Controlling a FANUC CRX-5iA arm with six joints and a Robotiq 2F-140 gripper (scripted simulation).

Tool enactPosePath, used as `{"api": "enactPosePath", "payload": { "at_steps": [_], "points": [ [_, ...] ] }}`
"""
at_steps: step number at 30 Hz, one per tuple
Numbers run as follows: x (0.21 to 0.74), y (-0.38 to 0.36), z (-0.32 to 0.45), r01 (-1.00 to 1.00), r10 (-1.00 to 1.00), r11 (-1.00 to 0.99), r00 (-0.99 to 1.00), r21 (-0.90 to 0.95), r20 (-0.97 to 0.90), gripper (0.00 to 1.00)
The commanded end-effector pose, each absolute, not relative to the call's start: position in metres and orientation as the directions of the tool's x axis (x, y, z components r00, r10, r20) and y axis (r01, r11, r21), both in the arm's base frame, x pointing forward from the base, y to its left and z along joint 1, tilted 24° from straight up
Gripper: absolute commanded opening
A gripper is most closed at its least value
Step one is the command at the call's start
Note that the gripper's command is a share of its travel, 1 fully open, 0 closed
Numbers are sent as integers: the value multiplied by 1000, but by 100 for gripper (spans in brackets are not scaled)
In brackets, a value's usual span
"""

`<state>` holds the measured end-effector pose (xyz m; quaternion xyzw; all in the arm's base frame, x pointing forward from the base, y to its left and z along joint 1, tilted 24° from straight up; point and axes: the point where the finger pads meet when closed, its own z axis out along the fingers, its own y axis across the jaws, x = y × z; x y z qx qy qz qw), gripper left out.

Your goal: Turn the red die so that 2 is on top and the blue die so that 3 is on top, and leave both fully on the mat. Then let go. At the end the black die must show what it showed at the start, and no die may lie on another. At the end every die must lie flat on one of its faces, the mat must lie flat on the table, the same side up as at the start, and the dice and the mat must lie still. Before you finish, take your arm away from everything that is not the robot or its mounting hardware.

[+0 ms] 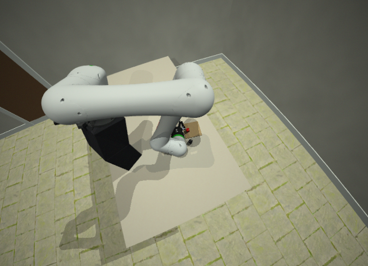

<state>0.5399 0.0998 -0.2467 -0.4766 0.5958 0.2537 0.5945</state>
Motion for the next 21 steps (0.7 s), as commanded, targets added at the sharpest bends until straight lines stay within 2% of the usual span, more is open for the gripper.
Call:
{"api": "enactPosePath", "payload": {
  "at_steps": [1, 21],
  "points": [
    [540, 100, -247, -870, -266, 417, 161, -265, -950, 25],
    [532, 85, -244, -870, -266, 417, 161, -265, -950, 25]
  ]
}}
